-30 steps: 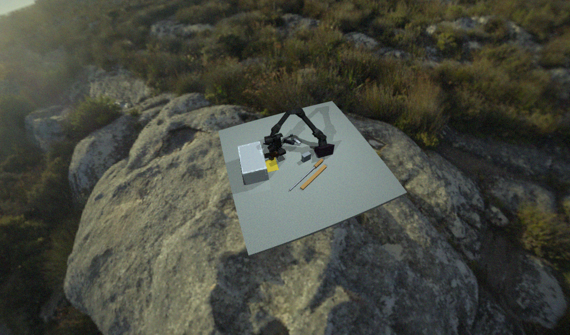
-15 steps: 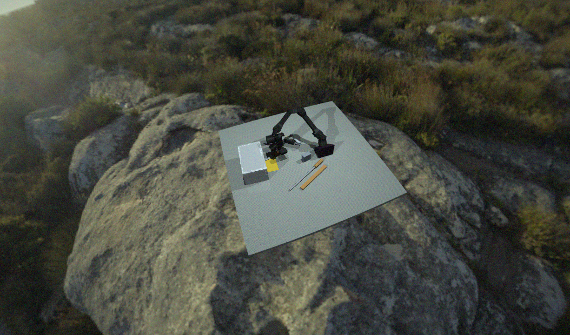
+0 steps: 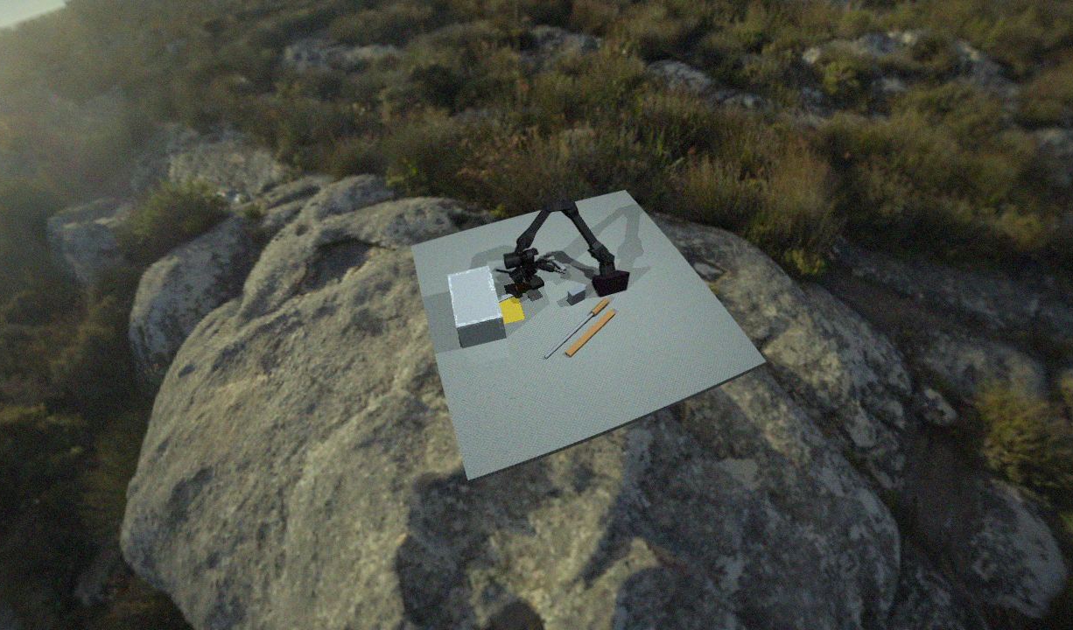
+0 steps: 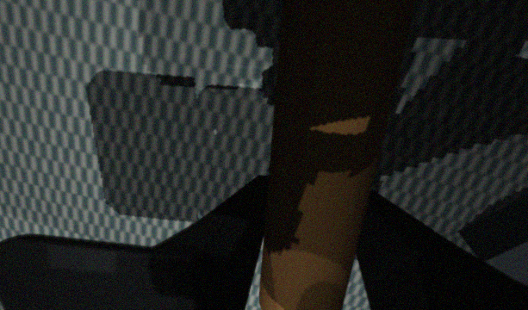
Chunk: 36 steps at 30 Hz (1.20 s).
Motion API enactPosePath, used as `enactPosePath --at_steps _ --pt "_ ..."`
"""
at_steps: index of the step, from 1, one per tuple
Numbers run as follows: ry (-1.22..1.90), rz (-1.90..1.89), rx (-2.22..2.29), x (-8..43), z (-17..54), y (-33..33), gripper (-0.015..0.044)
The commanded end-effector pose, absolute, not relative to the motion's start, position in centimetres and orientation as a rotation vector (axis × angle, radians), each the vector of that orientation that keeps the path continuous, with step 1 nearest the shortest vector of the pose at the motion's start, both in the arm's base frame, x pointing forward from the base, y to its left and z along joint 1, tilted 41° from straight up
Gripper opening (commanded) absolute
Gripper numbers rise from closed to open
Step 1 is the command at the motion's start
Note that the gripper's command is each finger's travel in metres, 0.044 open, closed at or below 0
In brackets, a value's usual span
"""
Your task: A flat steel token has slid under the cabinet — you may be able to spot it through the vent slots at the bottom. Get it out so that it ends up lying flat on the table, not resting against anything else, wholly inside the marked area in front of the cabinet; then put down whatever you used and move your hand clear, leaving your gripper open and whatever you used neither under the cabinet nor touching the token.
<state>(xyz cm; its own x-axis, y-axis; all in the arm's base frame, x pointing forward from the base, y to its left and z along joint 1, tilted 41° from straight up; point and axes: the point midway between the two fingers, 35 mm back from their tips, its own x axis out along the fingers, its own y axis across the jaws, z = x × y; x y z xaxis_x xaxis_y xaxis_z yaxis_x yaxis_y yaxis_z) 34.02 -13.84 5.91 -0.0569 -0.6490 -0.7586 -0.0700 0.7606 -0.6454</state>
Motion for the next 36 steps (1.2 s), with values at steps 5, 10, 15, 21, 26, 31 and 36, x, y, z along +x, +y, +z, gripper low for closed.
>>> enactPosePath --at_steps 5,10,15,21,26,31,36 --pt "1.587 -0.519 -0.601 32.8 6.0 -13.9 0.0000" --pt "1.587 -0.519 -0.601 32.3 6.0 -13.9 0.0000" --pt "1.588 -0.519 -0.601 31.8 6.1 -14.0 0.0000" --pt "1.588 -0.519 -0.601 31.1 6.1 -14.0 0.0000" --pt "1.588 -0.519 -0.601 30.6 6.2 -14.0 0.0000" --pt "1.589 -0.519 -0.602 30.0 6.3 -14.0 0.0000" --pt "1.589 -0.519 -0.602 29.4 6.3 -14.1 0.0000"
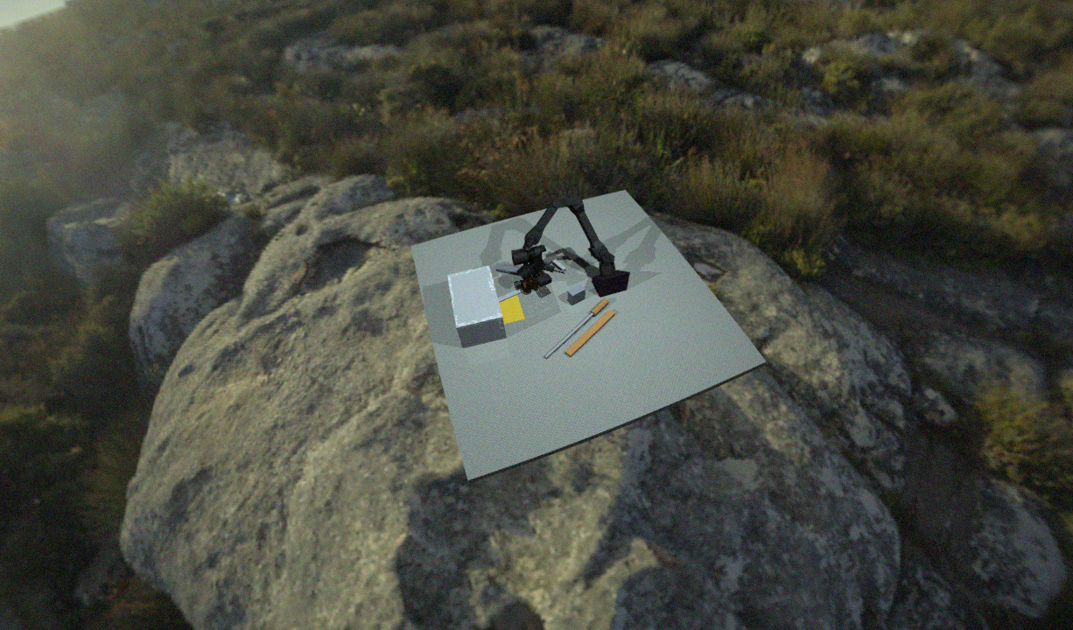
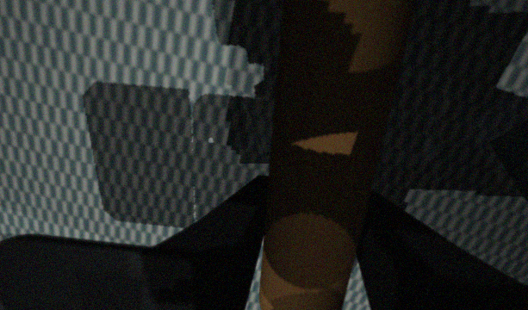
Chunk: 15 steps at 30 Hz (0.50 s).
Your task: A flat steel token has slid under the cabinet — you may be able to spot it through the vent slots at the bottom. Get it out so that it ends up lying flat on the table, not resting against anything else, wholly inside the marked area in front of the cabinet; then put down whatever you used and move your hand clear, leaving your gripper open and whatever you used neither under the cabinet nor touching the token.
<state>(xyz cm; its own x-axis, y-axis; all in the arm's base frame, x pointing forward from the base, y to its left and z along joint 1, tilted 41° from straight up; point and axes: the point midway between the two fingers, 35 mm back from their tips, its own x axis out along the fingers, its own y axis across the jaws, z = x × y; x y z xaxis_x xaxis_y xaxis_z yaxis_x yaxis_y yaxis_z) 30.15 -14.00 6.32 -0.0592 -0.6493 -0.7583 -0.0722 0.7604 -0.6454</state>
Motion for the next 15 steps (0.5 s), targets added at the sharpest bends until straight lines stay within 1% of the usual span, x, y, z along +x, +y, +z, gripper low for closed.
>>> enactPosePath --at_steps 1,15 --pt "1.589 -0.519 -0.602 29.3 6.3 -14.1 0.0000" --pt "1.590 -0.519 -0.602 27.7 6.5 -14.1 0.0000"
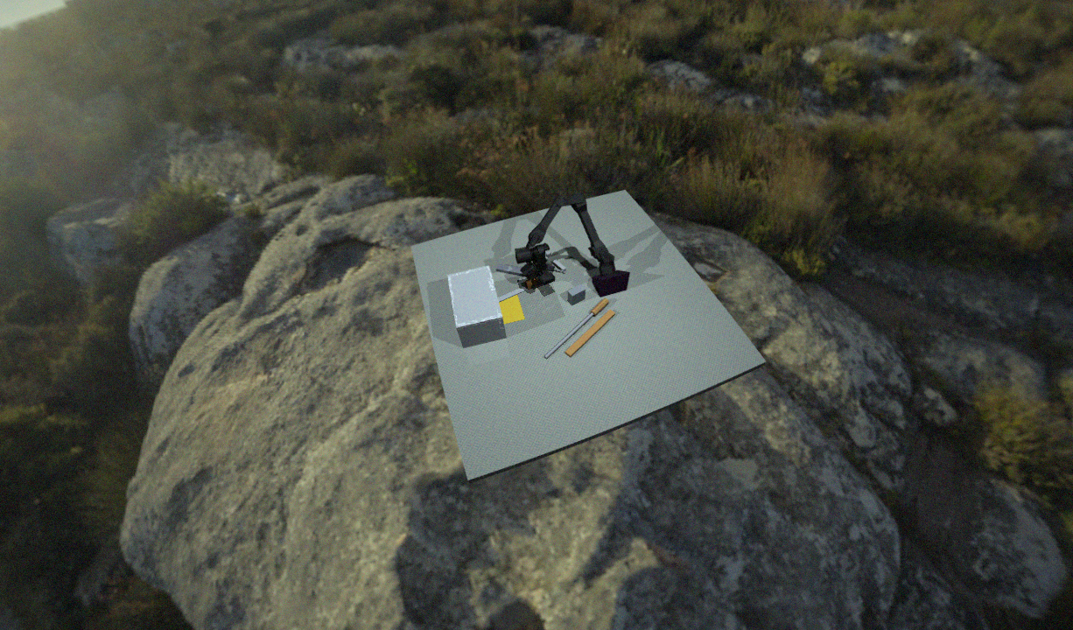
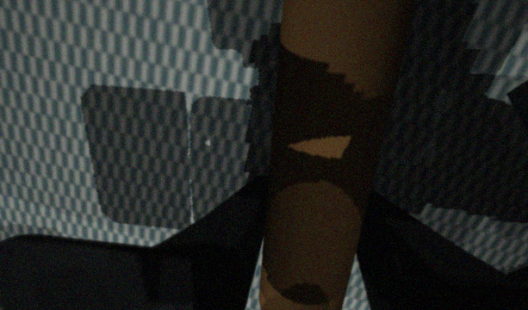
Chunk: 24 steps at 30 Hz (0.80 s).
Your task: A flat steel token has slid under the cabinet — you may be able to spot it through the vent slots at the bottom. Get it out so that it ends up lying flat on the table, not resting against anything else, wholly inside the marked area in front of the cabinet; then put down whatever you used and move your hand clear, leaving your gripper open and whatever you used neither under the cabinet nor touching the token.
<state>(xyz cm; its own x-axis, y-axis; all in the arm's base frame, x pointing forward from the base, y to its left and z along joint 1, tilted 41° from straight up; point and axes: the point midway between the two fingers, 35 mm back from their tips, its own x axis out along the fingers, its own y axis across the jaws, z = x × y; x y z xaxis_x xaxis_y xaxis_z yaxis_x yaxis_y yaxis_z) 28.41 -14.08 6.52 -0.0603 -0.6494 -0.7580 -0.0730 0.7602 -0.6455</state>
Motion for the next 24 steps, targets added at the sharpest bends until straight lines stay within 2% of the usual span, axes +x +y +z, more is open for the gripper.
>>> enactPosePath --at_steps 1,24 --pt "1.590 -0.518 -0.602 27.5 6.5 -14.1 0.0000" --pt "1.592 -0.518 -0.603 24.7 6.9 -14.3 0.0000"
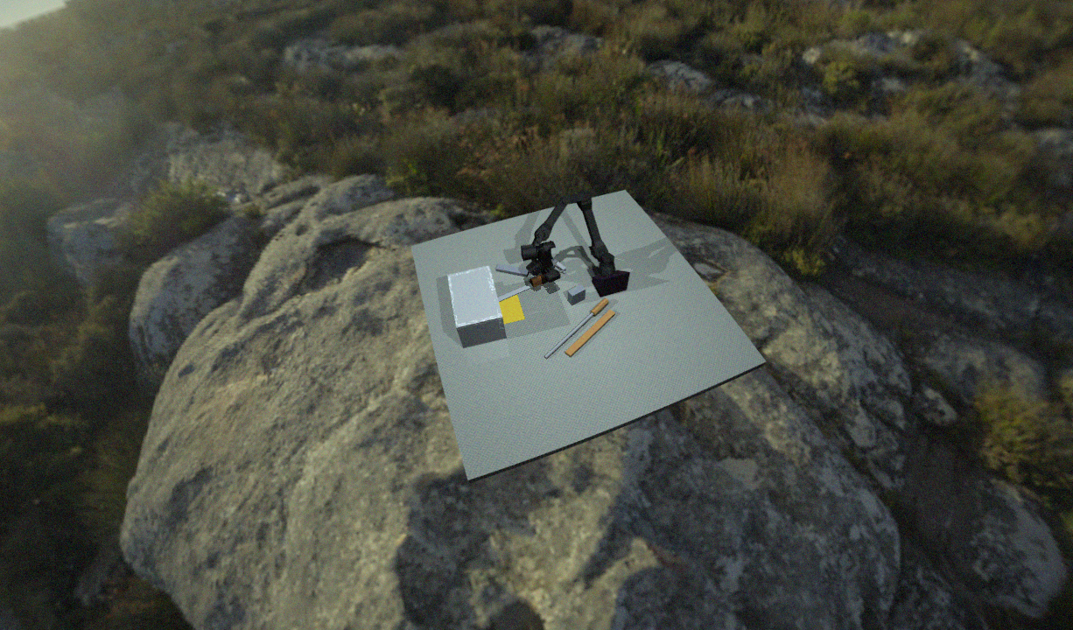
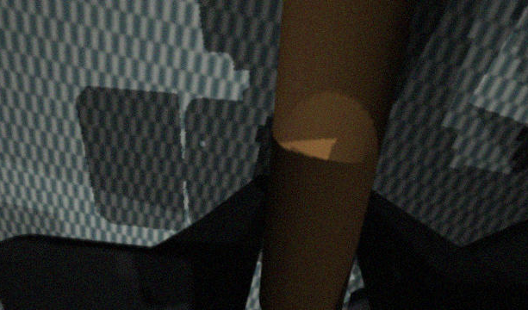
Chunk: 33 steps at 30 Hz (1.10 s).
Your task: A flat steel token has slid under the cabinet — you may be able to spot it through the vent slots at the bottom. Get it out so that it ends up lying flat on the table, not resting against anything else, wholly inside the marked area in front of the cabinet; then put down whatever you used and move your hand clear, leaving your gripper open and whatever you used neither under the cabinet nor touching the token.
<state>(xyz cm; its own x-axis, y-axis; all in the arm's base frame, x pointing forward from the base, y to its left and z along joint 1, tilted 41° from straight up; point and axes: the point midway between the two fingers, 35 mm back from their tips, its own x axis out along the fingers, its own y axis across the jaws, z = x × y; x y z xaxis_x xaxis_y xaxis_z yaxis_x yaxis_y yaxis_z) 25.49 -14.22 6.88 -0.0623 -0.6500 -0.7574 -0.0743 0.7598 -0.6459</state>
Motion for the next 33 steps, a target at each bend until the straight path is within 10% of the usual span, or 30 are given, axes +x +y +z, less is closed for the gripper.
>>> enactPosePath --at_steps 1,33 --pt "1.592 -0.518 -0.603 24.6 6.9 -14.3 0.0000" --pt "1.583 -0.530 -0.591 22.2 7.4 -14.4 0.0000"
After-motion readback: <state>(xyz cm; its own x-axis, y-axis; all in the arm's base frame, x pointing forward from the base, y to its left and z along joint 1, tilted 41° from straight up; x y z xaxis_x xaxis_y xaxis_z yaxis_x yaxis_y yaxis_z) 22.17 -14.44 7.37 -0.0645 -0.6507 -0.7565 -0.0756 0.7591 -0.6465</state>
